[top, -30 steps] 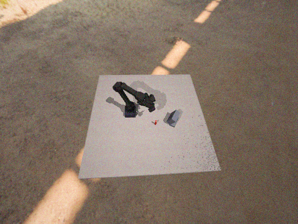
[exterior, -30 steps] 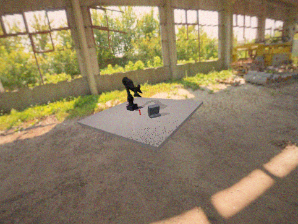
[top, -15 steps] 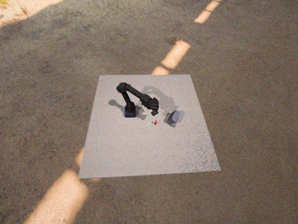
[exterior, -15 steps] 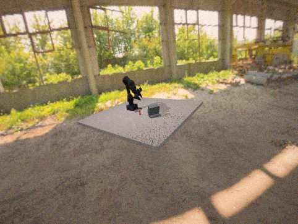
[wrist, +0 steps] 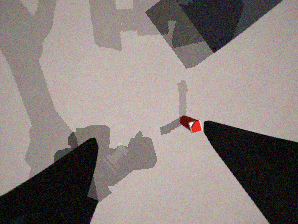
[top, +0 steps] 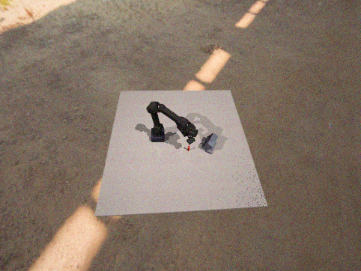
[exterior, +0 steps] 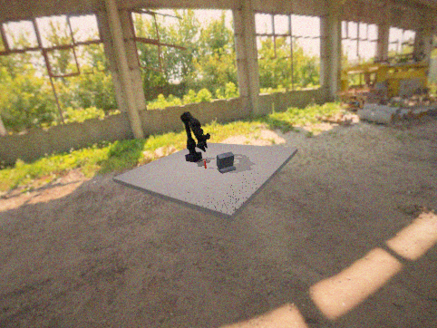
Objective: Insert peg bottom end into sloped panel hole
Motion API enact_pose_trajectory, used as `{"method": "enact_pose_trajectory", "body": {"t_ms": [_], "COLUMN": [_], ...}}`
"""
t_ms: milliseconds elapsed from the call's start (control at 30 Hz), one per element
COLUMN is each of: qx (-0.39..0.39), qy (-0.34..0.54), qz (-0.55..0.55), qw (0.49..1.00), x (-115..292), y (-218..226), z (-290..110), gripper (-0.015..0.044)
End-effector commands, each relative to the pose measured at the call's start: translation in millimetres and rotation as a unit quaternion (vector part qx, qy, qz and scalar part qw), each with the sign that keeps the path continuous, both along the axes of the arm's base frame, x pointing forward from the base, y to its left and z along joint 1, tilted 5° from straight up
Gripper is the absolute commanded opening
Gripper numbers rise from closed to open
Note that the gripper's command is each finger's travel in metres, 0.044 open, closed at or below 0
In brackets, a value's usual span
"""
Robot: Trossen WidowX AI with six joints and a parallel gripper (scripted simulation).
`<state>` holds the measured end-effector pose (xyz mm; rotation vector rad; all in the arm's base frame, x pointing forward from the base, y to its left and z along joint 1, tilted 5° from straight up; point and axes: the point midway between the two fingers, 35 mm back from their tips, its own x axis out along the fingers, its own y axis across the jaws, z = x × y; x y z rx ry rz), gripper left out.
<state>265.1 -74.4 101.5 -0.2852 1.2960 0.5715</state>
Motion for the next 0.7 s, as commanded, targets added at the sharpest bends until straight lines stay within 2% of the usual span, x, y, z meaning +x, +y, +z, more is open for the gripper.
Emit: {"method": "enact_pose_trajectory", "body": {"t_ms": [0,667], "qx": [-0.025,-0.135], "qy": [0.013,0.097], "qz": [0.016,0.089], "qw": [0.999,0.982], "x": [6.3,26.0], "y": [-8.5,-48.3], "z": [-7.0,-47.3], "gripper": [0.044,0.044]}}
